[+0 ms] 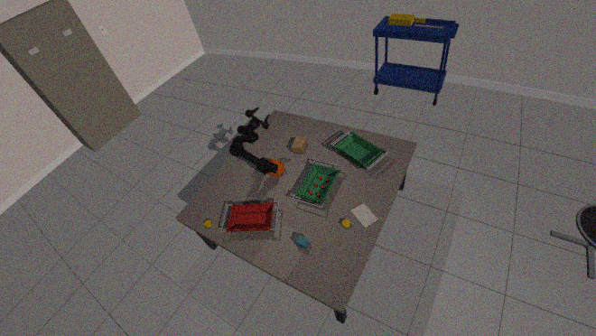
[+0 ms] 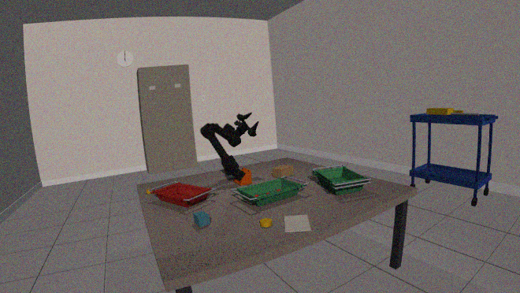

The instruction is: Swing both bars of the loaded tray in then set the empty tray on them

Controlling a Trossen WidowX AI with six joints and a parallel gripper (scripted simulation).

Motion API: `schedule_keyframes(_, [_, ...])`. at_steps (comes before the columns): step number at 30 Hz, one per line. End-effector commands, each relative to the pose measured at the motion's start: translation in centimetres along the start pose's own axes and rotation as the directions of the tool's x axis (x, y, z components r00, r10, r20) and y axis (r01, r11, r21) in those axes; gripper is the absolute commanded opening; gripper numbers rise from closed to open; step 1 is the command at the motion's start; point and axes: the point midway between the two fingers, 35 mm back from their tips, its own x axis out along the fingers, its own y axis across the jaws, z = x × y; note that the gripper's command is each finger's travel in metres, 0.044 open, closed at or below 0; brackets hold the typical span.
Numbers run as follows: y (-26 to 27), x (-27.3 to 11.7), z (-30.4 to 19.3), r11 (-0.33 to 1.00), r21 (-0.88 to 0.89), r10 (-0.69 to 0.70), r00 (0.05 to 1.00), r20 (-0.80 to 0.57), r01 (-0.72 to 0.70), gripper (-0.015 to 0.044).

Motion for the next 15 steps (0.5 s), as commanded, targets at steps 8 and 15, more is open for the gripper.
schedule_keyframes(8, [0.0,0.2,-0.1,1.0,-0.007,-0.004,1.0,0.001,0.004,0.019])
schedule_keyframes(15, [-3.4,9.2,-2.2,0.948,-0.268,-0.171,0.985,0.022,0.171,0.0083])
